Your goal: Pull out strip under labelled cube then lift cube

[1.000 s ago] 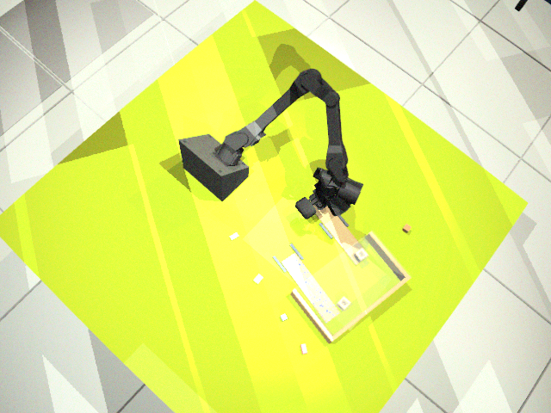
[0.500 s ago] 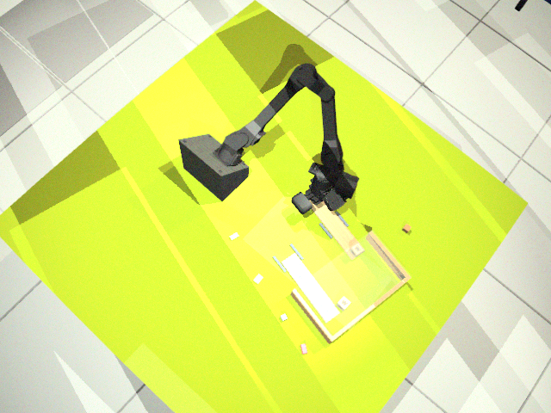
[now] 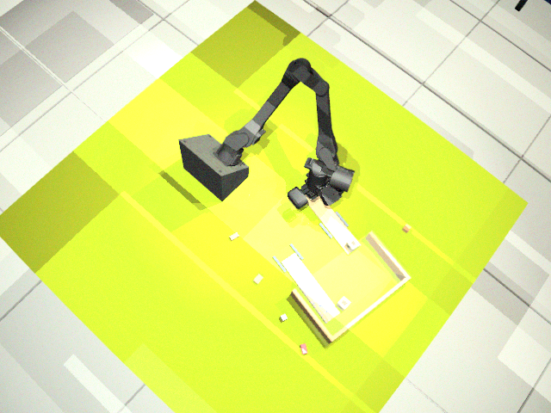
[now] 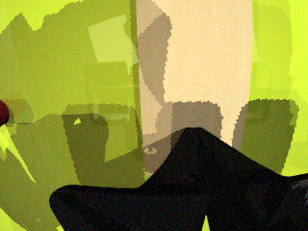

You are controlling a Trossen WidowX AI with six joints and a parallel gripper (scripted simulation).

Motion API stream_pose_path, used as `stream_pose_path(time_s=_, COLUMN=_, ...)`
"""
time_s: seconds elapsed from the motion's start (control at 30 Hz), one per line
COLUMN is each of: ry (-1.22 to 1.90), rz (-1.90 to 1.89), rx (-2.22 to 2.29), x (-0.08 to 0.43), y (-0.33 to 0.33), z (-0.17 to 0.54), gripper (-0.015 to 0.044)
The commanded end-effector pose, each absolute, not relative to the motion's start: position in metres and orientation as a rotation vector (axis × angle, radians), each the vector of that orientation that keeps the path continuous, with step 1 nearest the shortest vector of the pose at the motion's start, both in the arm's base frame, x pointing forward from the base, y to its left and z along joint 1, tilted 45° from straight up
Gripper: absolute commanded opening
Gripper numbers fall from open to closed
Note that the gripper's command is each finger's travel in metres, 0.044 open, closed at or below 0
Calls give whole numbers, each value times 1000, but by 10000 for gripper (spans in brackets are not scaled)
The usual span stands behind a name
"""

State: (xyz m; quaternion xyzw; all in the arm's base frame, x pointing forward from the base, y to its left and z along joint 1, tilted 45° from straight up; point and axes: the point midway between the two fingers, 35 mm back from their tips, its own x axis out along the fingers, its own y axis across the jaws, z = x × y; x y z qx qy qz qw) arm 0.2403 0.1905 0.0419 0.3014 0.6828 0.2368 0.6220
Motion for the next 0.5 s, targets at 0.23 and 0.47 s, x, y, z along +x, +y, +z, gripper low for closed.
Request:
stream_pose_path(time_s=0.23, ry=1603, rz=549, rx=684, x=214, y=194, z=39, gripper=0)
stream_pose_path(time_s=0.47, ry=1604, rz=549, rx=685, x=205, y=194, z=40, gripper=0)
